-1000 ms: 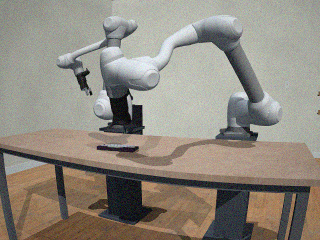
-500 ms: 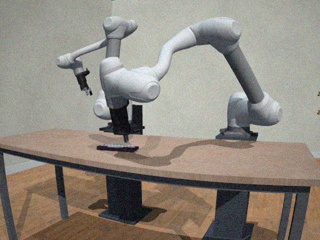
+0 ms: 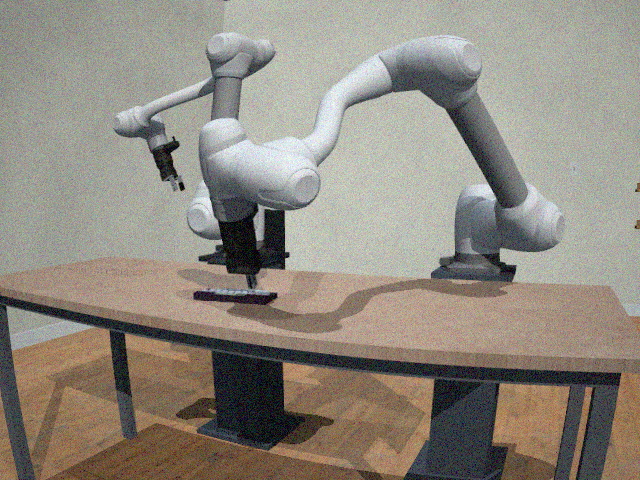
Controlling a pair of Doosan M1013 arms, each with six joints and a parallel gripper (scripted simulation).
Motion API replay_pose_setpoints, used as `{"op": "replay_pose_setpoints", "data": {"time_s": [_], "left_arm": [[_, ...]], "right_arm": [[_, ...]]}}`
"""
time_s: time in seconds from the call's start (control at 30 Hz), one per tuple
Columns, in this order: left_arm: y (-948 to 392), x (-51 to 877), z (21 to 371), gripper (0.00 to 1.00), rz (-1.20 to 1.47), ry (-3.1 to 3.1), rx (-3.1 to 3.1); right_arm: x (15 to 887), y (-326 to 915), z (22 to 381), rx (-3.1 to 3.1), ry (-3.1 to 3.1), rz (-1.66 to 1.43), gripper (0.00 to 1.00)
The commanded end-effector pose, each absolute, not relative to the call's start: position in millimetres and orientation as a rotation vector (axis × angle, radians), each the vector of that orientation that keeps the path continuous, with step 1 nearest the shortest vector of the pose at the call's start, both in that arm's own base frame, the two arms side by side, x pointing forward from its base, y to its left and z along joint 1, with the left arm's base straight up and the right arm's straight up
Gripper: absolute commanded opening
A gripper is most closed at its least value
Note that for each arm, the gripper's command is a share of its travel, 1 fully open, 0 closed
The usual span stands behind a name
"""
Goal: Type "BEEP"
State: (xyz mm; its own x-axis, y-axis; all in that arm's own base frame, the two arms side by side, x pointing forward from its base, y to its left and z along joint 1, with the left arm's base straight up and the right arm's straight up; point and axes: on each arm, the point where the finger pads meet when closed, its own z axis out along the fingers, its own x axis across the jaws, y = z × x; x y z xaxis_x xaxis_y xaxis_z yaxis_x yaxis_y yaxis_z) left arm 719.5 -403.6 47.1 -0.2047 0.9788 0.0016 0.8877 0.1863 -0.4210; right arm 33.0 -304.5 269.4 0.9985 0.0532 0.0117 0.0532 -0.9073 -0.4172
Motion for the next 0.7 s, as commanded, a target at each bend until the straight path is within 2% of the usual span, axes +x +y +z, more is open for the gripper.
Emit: {"op": "replay_pose_setpoints", "data": {"time_s": [0.0,0.67], "left_arm": [[-404.6,719.7,43.4,0.0,0.491,-2.197,-1.782],[-404.6,719.6,38.2,0.0,0.491,-2.197,-1.782]], "right_arm": [[34.7,-301.3,268.9,-2.704,-0.079,-0.014,1.0],[34.7,-301.3,268.9,-2.704,-0.079,-0.014,1.0]]}}
